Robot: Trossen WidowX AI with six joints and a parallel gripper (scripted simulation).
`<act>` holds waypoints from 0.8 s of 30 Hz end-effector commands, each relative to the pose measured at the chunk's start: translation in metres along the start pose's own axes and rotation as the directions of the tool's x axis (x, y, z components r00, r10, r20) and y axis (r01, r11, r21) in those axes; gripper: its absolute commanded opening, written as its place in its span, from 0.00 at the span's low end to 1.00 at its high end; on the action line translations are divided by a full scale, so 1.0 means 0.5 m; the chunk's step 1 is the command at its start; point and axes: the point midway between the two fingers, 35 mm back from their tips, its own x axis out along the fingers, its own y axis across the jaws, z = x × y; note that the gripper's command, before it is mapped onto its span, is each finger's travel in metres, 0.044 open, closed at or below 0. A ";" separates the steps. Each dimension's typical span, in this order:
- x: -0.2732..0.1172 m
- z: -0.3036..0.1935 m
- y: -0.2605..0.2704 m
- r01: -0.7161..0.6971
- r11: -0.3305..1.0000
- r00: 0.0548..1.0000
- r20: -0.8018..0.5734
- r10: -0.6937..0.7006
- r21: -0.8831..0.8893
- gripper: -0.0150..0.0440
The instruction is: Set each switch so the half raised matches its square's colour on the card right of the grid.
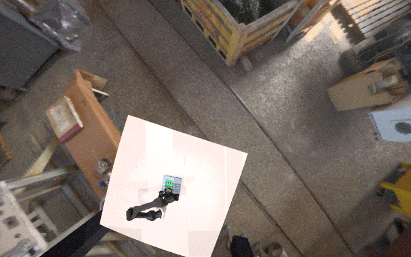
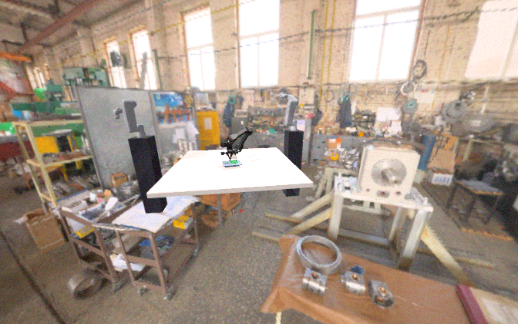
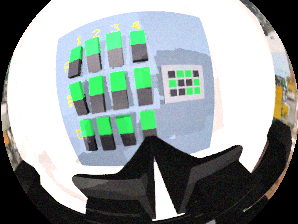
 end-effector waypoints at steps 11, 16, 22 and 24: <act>0.004 0.001 0.000 -0.001 1.000 1.000 0.003 0.001 0.003 0.25; 0.006 0.001 0.000 -0.001 1.000 1.000 0.003 0.001 0.003 0.25; 0.007 0.001 0.000 -0.002 1.000 1.000 0.003 0.002 0.003 0.25; 0.008 0.001 0.000 -0.002 1.000 1.000 0.003 0.002 0.003 0.25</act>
